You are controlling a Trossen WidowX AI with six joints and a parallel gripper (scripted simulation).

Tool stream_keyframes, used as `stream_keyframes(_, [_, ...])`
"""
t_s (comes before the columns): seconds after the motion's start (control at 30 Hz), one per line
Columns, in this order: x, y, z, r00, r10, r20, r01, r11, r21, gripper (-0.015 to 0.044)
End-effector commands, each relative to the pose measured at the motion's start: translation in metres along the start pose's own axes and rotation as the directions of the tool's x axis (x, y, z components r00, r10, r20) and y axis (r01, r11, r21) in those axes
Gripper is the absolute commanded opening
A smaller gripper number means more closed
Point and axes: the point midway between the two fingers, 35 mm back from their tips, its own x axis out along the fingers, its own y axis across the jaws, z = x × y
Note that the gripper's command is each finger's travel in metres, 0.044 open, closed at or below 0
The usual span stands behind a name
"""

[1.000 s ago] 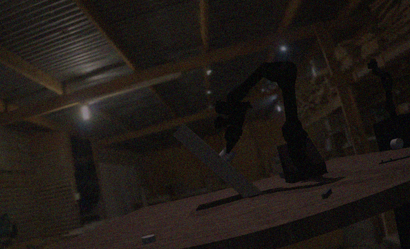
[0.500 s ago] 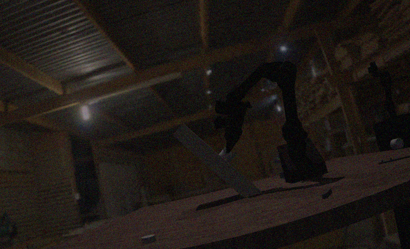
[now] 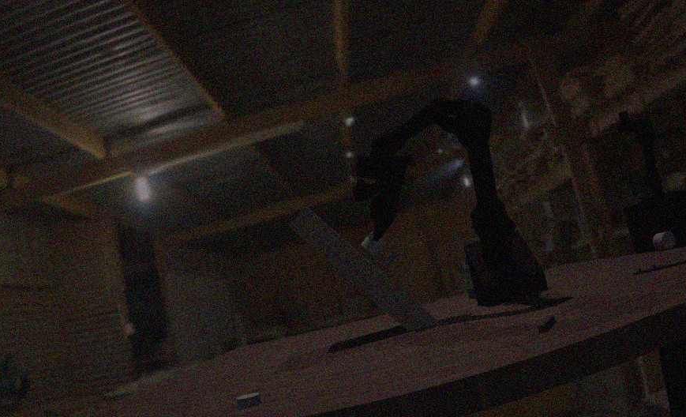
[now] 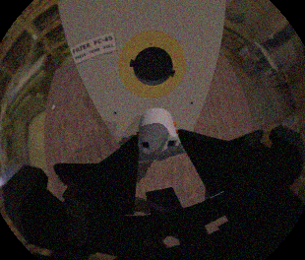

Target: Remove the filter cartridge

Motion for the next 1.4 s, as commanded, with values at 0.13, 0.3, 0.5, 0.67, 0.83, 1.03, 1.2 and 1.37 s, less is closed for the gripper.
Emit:
stream_keyframes(0.13, [-0.045, -0.002, 0.005, 1.0, -0.008, 0.008, 0.008, 1.0, -0.006, 0.0])
stream_keyframes(0.3, [-0.069, 0.0, 0.004, 1.0, -0.001, 0.01, 0.001, 1.0, -0.006, 0.0])
stream_keyframes(0.5, [-0.068, -0.018, 0.006, 1.0, -0.002, 0.01, 0.002, 1.0, -0.007, 0.0])
stream_keyframes(0.67, [-0.065, -0.044, 0.007, 1.0, -0.003, 0.011, 0.004, 1.0, -0.008, 0.0])
stream_keyframes(0.83, [-0.061, -0.071, 0.005, 1.0, -0.004, 0.011, 0.005, 1.0, -0.009, 0.0])
stream_keyframes(1.03, [-0.057, -0.078, 0.001, 1.0, 0.0, 0.003, 0.0, 1.0, 0.006, 0.0])
stream_keyframes(1.2, [-0.064, -0.109, -0.014, 0.996, -0.085, -0.029, 0.089, 0.983, 0.16, 0.0])
stream_keyframes(1.37, [-0.075, -0.144, -0.033, 0.98, -0.183, -0.071, 0.197, 0.921, 0.337, 0.0])
